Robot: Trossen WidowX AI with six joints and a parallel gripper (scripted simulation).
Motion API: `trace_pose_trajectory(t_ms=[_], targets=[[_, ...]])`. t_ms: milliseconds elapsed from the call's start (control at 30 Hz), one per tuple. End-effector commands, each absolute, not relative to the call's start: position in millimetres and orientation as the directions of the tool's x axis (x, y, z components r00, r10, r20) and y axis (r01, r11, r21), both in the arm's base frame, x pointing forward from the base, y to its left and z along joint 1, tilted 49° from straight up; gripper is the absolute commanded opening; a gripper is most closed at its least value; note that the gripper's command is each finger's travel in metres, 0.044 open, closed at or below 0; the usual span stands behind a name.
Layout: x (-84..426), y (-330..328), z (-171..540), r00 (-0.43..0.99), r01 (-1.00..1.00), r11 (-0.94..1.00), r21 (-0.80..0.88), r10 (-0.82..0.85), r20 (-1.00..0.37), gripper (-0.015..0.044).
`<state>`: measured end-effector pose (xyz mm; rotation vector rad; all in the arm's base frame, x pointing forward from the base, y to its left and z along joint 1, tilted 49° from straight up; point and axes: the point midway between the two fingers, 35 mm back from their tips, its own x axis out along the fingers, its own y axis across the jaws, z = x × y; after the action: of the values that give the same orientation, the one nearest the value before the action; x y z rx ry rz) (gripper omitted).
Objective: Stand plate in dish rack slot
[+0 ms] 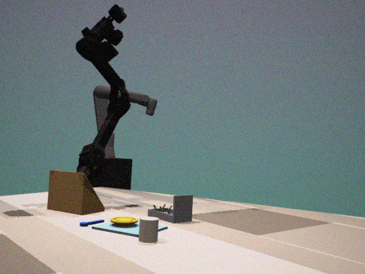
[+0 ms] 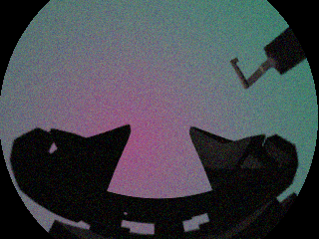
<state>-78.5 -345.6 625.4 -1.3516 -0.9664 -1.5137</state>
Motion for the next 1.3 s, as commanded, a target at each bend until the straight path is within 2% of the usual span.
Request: trace_pose_trajectory(t_ms=[0, 300, 533, 933, 1267], targets=[[-77.8, -346.7, 625.1, -0.038, 0.946, -0.323, 0.001, -0.109, 0.993, 0.04], [-40.2, -399.3, 605.2, -0.005, 0.976, -0.208, -0.062, -0.307, 0.952, 0.04], [-8.5, -454.2, 573.3, 0.043, 0.98, -0.145, -0.134, -0.503, 0.863, 0.04], [59.1, -527.7, 498.6, 0.182, 0.962, 0.01, -0.272, -0.767, 0.615, 0.04], [127.7, -556.5, 424.7, 0.34, 0.903, 0.187, -0.386, -0.862, 0.377, 0.04]])
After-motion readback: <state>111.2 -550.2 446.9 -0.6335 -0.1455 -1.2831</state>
